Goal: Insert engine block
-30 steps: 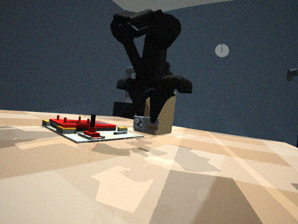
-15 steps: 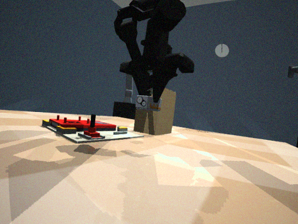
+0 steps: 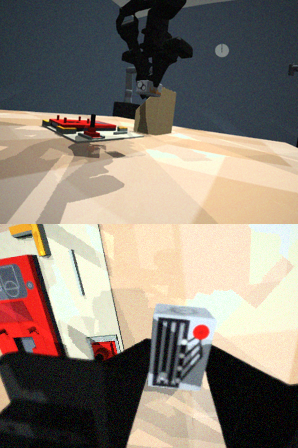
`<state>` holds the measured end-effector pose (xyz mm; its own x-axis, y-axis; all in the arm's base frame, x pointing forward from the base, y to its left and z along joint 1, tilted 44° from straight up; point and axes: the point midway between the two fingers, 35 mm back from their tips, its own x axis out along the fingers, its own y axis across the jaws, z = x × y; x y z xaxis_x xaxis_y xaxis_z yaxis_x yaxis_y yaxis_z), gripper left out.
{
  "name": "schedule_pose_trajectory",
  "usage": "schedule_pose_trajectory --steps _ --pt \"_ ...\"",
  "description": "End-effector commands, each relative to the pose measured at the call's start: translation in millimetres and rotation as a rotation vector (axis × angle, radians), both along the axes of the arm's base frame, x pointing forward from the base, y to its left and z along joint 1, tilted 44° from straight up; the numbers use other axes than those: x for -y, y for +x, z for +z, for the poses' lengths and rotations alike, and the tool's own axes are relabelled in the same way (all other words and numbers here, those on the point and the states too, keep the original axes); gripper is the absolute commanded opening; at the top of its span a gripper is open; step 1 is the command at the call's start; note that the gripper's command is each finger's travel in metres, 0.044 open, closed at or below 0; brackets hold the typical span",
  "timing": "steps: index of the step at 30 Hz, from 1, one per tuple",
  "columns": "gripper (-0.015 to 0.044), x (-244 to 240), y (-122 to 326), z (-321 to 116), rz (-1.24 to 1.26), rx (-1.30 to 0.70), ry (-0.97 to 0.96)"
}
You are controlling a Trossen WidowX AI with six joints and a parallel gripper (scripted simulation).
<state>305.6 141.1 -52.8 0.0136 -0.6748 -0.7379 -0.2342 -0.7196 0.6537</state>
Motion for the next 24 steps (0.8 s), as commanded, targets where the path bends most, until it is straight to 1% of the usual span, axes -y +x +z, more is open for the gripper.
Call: schedule_pose_trajectory --steps 1,24 --pt "0.0 6.4 4.7 4.9 -0.074 0.065 0.008" --pt "0.0 63.3 28.5 31.3 -0.668 0.566 0.04"
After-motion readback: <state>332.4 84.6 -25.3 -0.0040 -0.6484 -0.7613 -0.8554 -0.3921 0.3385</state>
